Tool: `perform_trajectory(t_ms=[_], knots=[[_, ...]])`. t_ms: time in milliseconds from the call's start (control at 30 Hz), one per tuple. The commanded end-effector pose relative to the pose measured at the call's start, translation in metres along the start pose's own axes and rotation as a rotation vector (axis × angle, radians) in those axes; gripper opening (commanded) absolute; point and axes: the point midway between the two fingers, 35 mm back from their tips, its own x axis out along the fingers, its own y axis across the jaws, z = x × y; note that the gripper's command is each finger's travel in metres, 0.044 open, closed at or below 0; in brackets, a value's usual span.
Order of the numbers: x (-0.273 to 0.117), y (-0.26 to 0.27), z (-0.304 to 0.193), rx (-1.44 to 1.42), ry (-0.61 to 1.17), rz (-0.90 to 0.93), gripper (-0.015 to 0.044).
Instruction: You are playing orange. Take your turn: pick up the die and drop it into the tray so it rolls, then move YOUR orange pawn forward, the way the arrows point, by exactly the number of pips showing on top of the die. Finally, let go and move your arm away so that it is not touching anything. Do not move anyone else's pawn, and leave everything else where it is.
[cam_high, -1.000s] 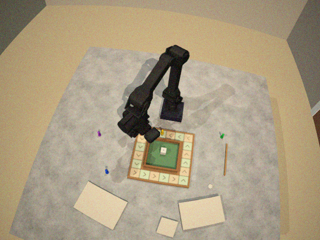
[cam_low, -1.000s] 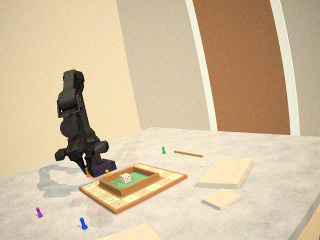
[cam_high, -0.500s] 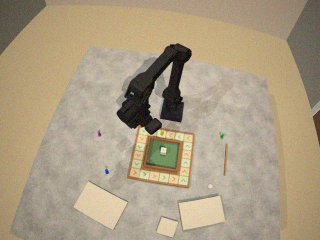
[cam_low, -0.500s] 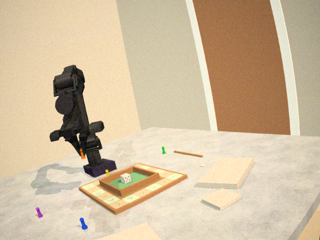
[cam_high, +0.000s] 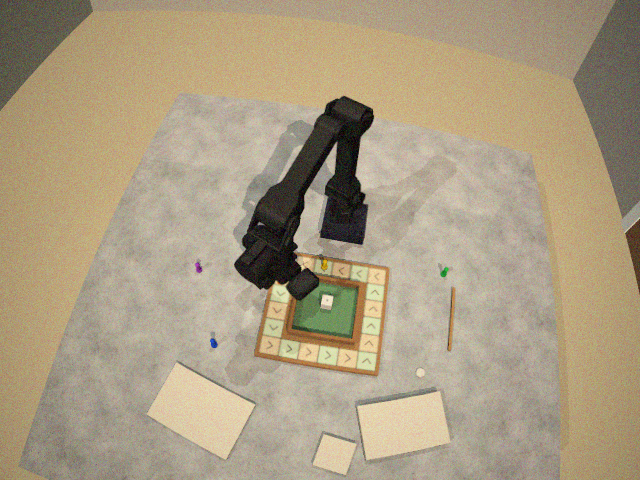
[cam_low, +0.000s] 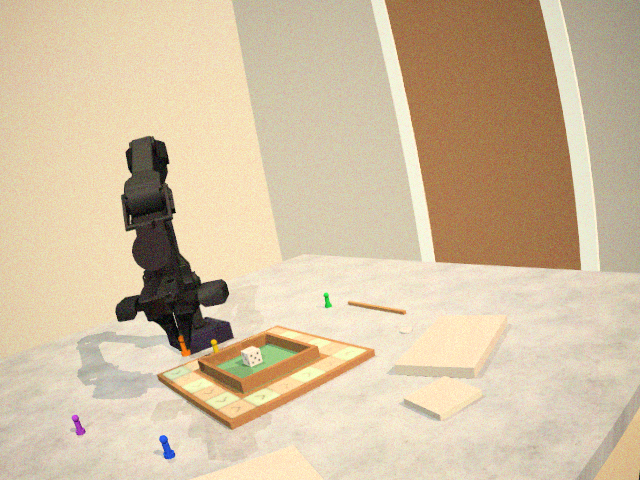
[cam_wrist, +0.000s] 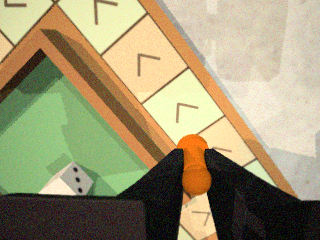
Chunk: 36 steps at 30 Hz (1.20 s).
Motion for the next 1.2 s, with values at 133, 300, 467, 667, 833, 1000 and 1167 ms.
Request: perform_trajectory(t_ms=[133, 300, 467, 667, 833, 1000, 1167], knots=[[0.018, 0.004, 0.003, 0.003, -0.002, 0.0, 0.0], [0.041, 0.004, 0.003, 0.003, -0.002, 0.0, 0.0], [0.045, 0.004, 0.002, 0.003, -0.002, 0.0, 0.0], [0.05, 0.004, 0.003, 0.003, -0.002, 0.0, 0.0], [0.058, 0.004, 0.003, 0.003, -0.002, 0.0, 0.0], [0.056, 0.004, 0.004, -0.001, -0.009, 0.002, 0.0026], [0.056, 0.004, 0.004, -0.001, -0.009, 0.002, 0.0157]])
